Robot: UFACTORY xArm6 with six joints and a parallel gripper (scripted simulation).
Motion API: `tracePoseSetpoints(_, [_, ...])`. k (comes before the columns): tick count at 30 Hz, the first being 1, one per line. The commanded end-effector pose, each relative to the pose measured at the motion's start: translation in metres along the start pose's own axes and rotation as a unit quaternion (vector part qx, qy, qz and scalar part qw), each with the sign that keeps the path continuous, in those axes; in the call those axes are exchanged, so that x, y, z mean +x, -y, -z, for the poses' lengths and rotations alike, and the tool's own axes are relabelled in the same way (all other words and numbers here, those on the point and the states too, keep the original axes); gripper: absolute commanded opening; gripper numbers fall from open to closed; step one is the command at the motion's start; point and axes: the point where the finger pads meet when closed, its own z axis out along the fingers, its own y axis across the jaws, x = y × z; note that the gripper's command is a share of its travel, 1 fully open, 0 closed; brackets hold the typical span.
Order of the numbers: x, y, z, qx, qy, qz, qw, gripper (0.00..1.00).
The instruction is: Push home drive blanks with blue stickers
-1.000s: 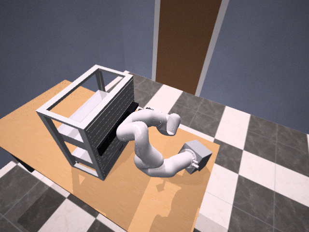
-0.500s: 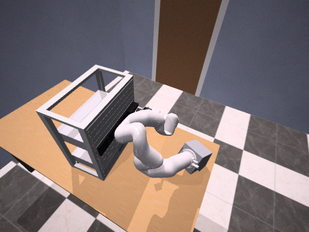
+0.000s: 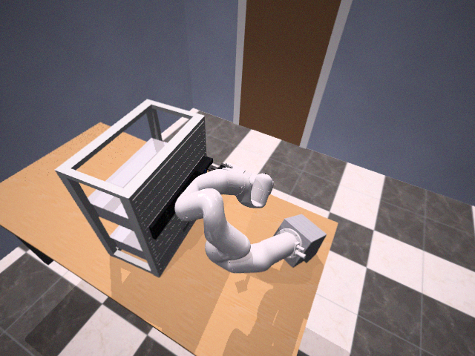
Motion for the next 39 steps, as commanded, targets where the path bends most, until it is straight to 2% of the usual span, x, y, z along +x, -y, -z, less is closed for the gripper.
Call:
tracePoseSetpoints(1, [0.0,-0.001,-0.001,-0.001,0.0,0.001,1.0,0.0])
tracePoseSetpoints(39, [0.0,-0.001,-0.021,-0.001,0.0,0.001,1.0,0.0])
